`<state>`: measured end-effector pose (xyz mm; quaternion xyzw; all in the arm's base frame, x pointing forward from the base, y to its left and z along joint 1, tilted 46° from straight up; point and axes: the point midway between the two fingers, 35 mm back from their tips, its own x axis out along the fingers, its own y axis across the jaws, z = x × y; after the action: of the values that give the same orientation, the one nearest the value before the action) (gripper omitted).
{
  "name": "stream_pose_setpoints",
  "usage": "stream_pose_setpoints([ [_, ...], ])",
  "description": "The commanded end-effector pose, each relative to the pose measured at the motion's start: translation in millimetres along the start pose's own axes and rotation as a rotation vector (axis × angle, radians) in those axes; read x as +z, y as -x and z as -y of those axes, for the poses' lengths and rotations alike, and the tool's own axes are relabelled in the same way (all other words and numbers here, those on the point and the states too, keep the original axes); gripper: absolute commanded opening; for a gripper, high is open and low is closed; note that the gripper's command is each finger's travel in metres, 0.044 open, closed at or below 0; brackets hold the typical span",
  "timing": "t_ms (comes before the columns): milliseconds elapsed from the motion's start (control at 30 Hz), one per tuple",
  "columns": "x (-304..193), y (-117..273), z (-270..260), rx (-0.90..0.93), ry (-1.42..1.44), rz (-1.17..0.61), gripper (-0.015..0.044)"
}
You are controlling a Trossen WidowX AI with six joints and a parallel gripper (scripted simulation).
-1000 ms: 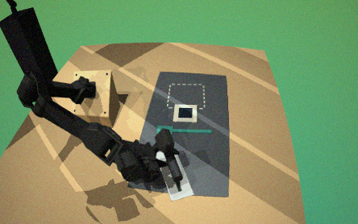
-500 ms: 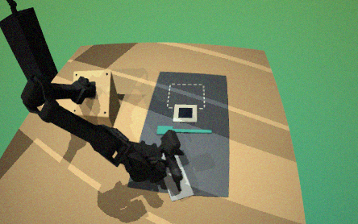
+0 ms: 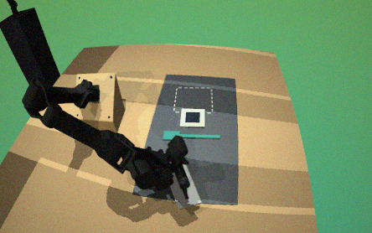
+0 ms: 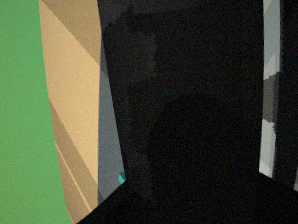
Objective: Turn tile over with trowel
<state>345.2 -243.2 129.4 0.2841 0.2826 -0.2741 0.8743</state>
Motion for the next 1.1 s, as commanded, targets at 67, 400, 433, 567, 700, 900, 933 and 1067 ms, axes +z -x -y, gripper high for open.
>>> stream_pose_setpoints([
  [67, 0.1, -0.4, -0.3, 0.001, -0.001, 0.0, 0.0069],
  [400, 0.5, 4.4, -6.8, 0.001, -0.001, 0.0, 0.0],
  [433, 0.7, 7.7, -11.2, 0.001, -0.001, 0.0, 0.0],
  [567, 1.1, 21.7, -28.3, 0.001, -0.002, -0.001, 0.0],
  [700, 0.5, 35.9, -43.6, 0.002, -0.002, -0.001, 0.0],
  [900, -0.9, 35.6, -46.9, -0.001, -0.004, 0.005, 0.0],
  [933, -2.5, 32.1, -48.0, -0.004, -0.005, 0.011, 0.0],
  [1067, -10.7, 16.5, -53.7, -0.016, -0.014, 0.045, 0.0],
])
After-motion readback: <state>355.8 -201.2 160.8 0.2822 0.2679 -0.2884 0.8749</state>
